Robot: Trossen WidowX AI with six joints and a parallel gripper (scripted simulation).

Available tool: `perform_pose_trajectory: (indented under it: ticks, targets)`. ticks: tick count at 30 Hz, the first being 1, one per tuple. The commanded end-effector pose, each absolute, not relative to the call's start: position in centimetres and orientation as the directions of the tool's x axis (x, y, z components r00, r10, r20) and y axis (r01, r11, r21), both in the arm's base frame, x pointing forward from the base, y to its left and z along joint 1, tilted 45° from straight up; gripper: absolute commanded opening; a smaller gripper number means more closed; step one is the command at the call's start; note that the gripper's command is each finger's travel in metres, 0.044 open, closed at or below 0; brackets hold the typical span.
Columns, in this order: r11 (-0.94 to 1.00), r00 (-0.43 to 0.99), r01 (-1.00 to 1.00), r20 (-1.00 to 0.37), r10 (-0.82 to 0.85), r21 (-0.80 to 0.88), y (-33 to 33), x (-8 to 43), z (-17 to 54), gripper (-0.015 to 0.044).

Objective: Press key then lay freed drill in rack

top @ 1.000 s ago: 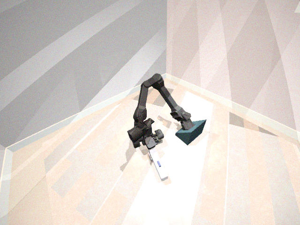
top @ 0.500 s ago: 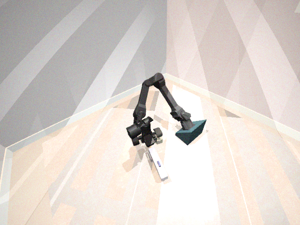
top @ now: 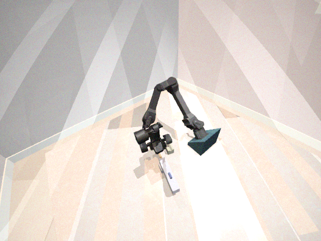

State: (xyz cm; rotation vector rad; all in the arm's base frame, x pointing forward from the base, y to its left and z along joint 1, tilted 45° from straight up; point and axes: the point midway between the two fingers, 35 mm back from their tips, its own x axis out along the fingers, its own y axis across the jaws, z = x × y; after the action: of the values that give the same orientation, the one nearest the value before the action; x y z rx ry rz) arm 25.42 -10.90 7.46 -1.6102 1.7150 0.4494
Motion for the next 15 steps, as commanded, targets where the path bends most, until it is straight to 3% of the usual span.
perform_pose_trajectory:
  ticks: [1, 15]
  targets:
    - [0.153, 0.052, -0.963, -0.706, -0.706, -0.224, -11.4, 25.2, 7.9, 0.0]
    - [0.152, 0.052, -0.963, -0.705, -0.707, -0.224, -12.8, 24.7, 9.2, 0.0]
